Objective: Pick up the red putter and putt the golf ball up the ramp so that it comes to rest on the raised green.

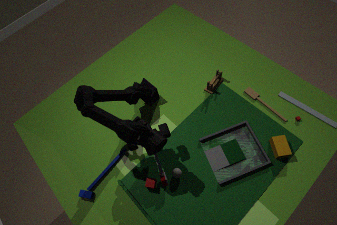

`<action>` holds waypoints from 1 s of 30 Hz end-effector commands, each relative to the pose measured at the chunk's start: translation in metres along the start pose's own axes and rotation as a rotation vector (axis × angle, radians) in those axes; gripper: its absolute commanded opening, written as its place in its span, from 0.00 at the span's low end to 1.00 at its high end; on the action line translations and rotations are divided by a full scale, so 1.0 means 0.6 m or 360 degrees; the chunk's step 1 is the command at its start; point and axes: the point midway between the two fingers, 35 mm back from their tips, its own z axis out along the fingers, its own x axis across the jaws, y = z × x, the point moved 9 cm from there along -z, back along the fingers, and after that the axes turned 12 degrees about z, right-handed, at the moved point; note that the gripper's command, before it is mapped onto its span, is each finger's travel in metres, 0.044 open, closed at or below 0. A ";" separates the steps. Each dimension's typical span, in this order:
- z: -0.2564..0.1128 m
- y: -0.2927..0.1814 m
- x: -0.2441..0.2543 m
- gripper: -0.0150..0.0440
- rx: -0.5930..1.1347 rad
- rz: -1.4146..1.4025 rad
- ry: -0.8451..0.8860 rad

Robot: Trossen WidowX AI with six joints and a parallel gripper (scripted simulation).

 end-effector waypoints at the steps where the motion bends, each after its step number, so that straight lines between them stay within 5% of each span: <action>1: 0.001 0.004 -0.015 0.25 -0.0018 -0.0005 0.0004; 9: 0.004 0.004 -0.011 0.25 -0.0003 0.0002 0.0002; 18: 0.003 -0.038 0.177 0.25 -0.0017 -0.0005 0.0012; 30: -0.041 -0.039 0.183 0.25 -0.0015 -0.0006 0.0016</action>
